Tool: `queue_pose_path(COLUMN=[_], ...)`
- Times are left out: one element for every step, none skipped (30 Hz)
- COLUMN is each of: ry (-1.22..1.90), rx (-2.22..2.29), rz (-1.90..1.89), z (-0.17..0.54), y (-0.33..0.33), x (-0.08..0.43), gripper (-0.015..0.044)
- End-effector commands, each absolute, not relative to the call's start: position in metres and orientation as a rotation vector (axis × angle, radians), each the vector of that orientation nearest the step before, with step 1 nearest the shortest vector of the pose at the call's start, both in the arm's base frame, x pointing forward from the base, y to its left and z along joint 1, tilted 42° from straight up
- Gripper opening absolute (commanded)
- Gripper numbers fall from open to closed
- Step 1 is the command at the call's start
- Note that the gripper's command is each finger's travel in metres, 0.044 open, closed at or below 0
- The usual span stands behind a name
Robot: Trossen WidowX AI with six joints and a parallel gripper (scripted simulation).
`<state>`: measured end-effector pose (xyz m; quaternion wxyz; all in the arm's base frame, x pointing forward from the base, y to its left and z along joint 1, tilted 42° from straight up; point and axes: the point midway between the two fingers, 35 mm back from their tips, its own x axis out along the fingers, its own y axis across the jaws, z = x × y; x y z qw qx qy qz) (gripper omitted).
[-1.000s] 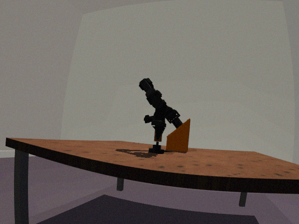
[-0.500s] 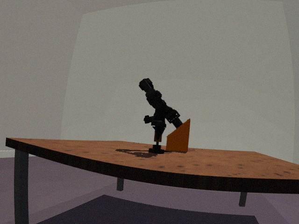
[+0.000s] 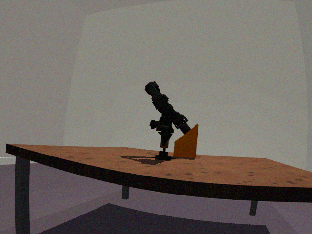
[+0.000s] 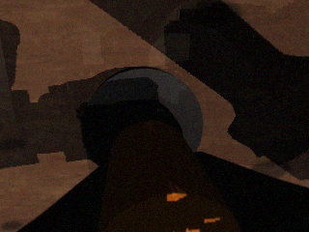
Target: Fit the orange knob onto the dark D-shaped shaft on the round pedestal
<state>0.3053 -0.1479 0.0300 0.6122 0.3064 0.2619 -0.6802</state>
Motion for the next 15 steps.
queue_pose_path(ry=[0.591,0.591,0.591,0.591,0.591,0.591,0.591,0.591,0.591,0.591,0.591,0.591,0.591,0.582,0.57], rx=[0.716,0.716,0.716,0.716,0.716,0.716,0.716,0.717,0.717,0.717,0.717,0.717,0.717,0.726,0.738], rz=[-1.567,-1.567,-1.567,-1.567,-1.567,-1.567,-1.567,-1.567,-1.567,-1.567,-1.567,-1.566,-1.566,-1.571,-1.577], z=[0.0295,0.029,0.0286,0.0289,0.0289,0.0289,0.0289,0.0298,0.0306,0.0313,0.0317,0.032,0.0322,0.0322,0.0322], y=[-0.1493,-0.1498,-0.1503,-0.1501,-0.1501,-0.1501,-0.1501,-0.1491,-0.1481,-0.147,-0.1465,-0.146,-0.1457,-0.1456,-0.1454], x=[0.3076,0.3076,0.3076,0.3076,0.3076,0.3076,0.3076,0.3077,0.3076,0.3074,0.3072,0.3071,0.307,0.3069,0.3066], gripper=[0.0,0.0,0.0,0.0,0.0,0.0,0.0,0.0,0.0,0.0,0.0,0.0,0.0,0.0,0.0])
